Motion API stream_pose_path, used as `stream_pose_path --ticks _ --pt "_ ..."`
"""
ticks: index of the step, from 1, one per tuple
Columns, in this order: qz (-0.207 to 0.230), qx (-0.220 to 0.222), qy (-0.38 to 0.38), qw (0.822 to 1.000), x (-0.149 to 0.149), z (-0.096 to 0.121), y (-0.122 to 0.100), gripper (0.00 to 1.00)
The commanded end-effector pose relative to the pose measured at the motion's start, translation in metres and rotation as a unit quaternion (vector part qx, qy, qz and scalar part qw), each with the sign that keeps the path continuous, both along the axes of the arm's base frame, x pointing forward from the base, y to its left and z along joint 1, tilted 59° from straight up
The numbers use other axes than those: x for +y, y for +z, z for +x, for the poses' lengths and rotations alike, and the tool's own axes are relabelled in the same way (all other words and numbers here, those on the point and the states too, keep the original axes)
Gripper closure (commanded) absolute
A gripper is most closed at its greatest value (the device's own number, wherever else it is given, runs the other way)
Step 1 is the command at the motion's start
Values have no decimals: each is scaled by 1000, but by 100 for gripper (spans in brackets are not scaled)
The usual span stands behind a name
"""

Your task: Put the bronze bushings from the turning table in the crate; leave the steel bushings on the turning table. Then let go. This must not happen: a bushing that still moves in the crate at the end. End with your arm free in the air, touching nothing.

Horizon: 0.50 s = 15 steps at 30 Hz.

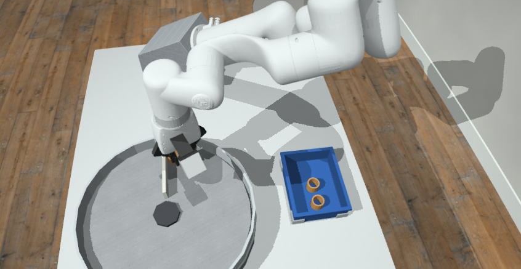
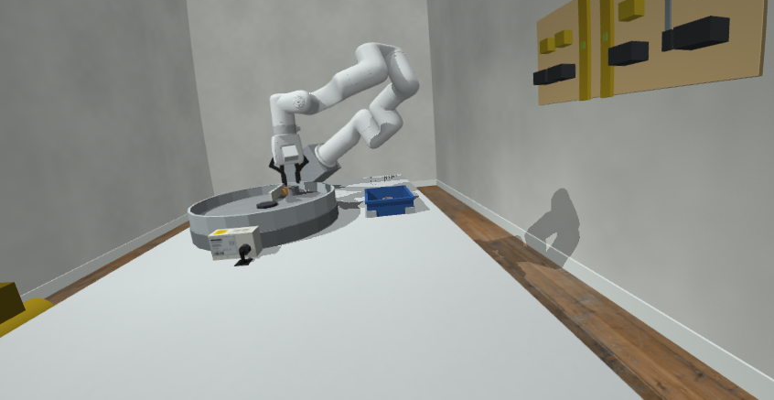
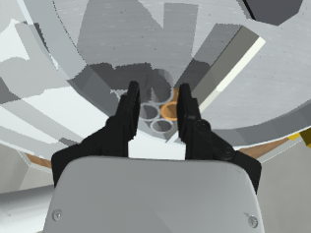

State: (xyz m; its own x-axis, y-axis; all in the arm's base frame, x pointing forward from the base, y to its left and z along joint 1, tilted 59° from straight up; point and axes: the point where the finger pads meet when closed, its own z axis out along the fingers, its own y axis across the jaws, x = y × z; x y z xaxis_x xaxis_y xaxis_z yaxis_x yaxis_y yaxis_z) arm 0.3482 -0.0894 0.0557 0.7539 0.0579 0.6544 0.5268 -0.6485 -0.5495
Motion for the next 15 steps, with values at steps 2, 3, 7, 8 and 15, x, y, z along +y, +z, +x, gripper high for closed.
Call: stream_pose_path --ticks 2,3,7,8,15 --pt "-1 -1 -2 1000 -1 1 0 60" --pt "-1 -1 -2 1000 -1 1 0 60" --pt "-1 -1 -2 1000 0 1 -1 60" --pt "-1 -1 -2 1000 1 2 -1 60" --pt "-1 -1 -2 1000 7 5 -5 60"
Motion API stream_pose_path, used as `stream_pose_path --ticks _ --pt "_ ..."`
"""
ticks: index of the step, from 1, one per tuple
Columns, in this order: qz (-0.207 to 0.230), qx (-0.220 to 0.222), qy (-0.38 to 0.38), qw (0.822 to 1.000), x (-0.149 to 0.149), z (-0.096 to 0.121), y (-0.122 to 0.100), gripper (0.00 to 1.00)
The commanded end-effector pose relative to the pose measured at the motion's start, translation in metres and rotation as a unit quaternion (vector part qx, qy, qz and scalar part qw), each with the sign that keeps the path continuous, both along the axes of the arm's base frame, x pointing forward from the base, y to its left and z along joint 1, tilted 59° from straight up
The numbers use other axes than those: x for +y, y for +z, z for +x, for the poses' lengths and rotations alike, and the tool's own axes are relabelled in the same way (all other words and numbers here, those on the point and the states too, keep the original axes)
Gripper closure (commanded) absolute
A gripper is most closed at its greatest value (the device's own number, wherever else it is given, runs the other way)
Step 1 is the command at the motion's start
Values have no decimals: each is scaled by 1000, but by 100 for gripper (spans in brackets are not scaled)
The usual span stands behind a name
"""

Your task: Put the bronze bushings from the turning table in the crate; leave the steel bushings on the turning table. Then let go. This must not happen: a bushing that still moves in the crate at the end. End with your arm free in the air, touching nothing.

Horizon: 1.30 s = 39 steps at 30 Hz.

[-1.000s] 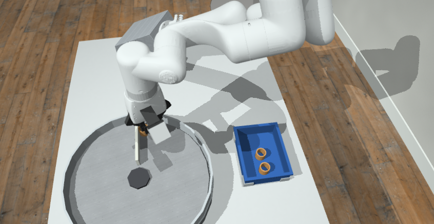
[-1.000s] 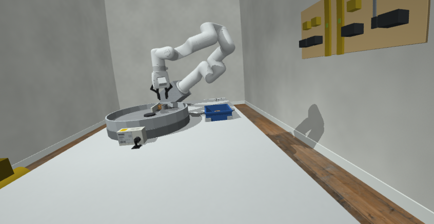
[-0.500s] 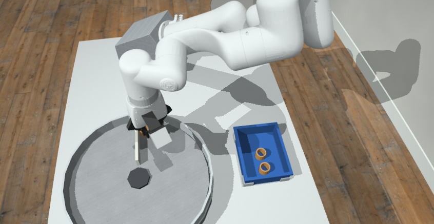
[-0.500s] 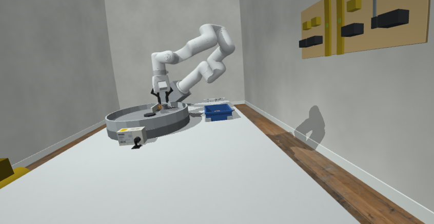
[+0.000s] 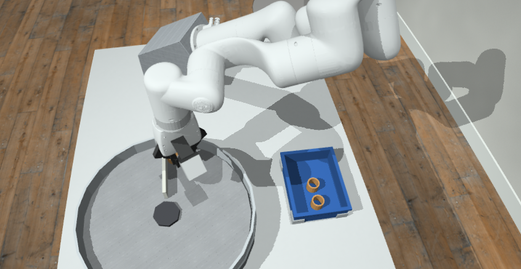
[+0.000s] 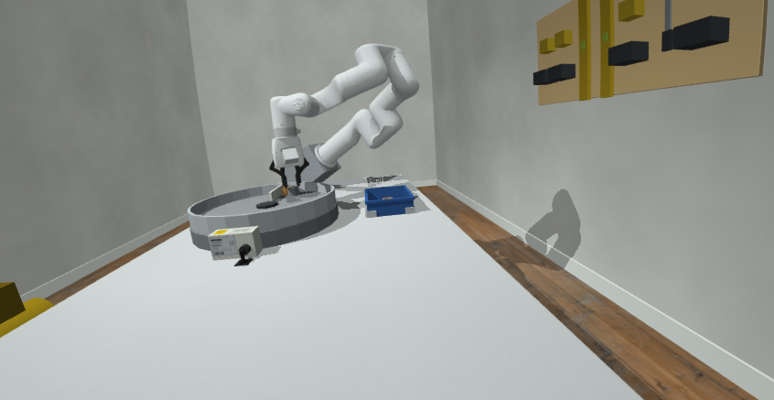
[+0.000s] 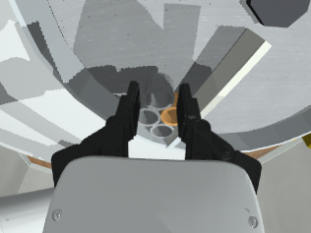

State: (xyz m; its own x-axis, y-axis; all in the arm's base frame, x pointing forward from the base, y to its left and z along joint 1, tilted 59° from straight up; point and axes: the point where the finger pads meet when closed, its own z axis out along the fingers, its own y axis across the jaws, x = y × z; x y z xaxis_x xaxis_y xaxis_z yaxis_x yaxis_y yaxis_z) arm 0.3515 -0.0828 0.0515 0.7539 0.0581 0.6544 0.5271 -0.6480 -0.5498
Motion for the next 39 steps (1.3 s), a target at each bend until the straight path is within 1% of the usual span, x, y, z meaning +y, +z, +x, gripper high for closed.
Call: stream_pose_path --ticks 1,18,31,39 --pt "-1 -1 -2 1000 0 1 -1 60" --pt "-1 -1 -2 1000 1 2 -2 60" --pt "-1 -1 -2 1000 16 10 -12 60" --pt "-1 -1 -2 1000 18 11 -14 60"
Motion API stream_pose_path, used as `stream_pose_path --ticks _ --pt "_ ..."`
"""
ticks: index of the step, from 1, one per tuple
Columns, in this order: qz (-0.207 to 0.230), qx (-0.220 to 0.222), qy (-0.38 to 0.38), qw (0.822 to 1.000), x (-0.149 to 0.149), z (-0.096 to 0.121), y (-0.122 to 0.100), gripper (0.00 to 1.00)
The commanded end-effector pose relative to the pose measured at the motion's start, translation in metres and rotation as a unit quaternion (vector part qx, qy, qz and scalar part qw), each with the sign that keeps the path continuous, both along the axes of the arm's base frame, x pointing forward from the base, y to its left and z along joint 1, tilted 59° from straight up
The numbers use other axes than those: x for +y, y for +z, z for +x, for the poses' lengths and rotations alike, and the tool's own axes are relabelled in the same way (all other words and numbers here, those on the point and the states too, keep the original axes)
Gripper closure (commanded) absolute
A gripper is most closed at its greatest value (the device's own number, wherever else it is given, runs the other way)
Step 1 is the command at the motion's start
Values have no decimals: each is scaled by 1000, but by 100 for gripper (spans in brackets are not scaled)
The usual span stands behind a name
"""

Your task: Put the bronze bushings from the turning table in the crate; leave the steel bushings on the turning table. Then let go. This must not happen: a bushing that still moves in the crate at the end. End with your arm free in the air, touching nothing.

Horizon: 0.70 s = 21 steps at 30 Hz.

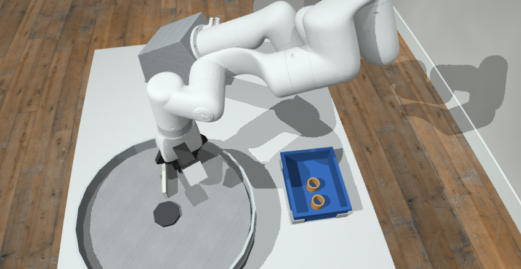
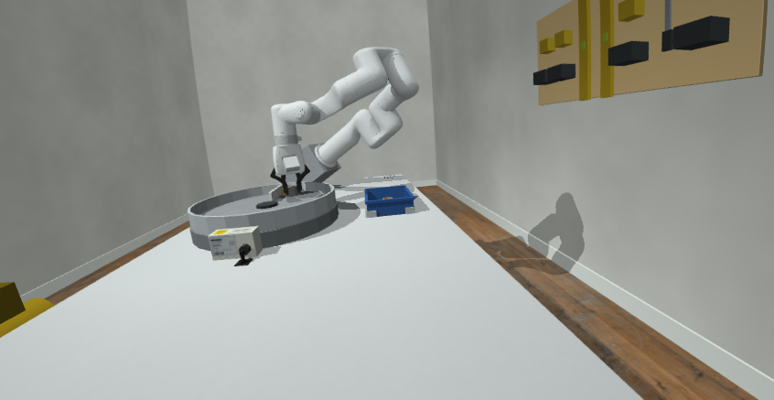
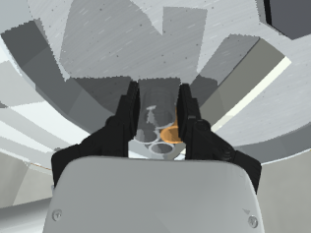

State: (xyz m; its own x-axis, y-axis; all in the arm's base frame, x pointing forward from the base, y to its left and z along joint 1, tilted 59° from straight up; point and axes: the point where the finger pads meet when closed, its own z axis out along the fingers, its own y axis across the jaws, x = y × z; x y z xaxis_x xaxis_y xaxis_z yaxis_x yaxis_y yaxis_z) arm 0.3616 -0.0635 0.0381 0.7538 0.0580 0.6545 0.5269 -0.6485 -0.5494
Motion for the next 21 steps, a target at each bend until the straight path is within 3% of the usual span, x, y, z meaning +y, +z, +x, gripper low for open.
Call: stream_pose_path --ticks 1,9,10,21 --pt "-1 -1 -2 1000 -1 1 0 60" --pt "-1 -1 -2 1000 -1 1 0 60" --pt "-1 -1 -2 1000 -1 1 0 100" --pt "-1 -1 -2 1000 -1 1 0 100"
